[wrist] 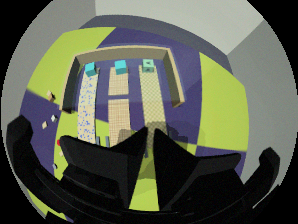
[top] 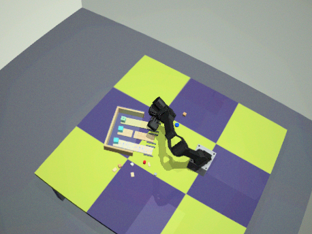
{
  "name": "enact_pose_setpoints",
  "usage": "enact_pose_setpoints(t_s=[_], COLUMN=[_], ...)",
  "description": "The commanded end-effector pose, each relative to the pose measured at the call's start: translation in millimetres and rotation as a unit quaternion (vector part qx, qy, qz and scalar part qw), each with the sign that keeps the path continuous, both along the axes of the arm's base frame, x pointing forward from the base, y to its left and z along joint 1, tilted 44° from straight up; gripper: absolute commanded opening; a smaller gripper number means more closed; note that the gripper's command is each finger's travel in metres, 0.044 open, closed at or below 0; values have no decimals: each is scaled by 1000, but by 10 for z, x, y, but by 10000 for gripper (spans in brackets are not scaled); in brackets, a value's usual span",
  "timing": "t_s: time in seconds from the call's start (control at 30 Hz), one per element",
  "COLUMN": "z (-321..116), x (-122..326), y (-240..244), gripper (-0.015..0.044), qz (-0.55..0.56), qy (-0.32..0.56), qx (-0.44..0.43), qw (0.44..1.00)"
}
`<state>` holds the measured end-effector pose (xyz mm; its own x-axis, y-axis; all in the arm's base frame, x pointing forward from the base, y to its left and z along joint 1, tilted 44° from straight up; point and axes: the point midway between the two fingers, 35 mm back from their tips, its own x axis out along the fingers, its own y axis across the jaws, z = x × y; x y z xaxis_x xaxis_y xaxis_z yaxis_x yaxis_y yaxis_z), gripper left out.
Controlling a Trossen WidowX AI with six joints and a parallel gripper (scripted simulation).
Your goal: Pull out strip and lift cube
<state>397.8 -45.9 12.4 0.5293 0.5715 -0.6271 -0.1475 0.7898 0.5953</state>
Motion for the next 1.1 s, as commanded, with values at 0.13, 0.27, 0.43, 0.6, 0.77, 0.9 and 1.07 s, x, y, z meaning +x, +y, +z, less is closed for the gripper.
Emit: enact_pose_setpoints(t_s=[0.13,0.27,0.43,0.6,0.77,0.9,1.07], z=[-509,-723,-932,-939,-931,-969,-1031], x=[291,333,311,309,295,298,302], y=[55,114,203,207,220,255,312], gripper=[0,0,0,0,0,0,0], qz=[136,201,273,275,275,275,275], qy=[76,104,130,131,131,131,131], qx=[-29,-29,-21,-21,-21,-21,-21], qw=[987,974,953,952,952,952,952])
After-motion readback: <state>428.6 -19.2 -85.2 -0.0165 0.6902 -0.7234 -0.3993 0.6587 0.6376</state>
